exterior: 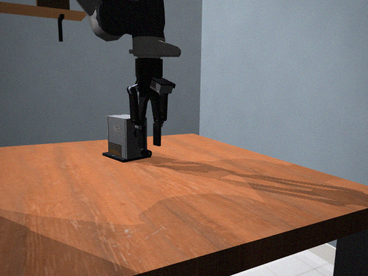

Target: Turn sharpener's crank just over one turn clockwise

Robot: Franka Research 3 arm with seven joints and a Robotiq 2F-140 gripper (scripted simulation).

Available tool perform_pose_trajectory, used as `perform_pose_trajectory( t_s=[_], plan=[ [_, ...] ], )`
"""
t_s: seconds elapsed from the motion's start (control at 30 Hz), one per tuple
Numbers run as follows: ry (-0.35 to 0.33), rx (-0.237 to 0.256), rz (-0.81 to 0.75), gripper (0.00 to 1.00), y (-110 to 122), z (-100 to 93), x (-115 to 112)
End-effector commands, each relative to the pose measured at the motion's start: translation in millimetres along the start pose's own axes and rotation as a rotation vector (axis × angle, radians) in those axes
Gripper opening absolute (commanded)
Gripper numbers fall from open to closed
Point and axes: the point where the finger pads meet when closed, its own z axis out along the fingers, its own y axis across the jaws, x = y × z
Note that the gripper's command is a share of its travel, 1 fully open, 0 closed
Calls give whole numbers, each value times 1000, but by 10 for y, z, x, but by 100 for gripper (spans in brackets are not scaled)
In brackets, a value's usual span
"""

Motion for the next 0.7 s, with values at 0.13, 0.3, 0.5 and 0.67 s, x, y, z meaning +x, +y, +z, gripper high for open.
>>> perform_pose_trajectory(
  t_s=[0.13, 0.3, 0.5, 0.67],
  plan=[
    [-1, 2, -4, 39, -4, 49, 2],
    [-1, 2, -4, 39, -4, 87, 2],
    [-1, 2, -4, 39, -4, 157, 2],
    [-1, 2, -4, 39, -4, 219, 2]
  ],
)
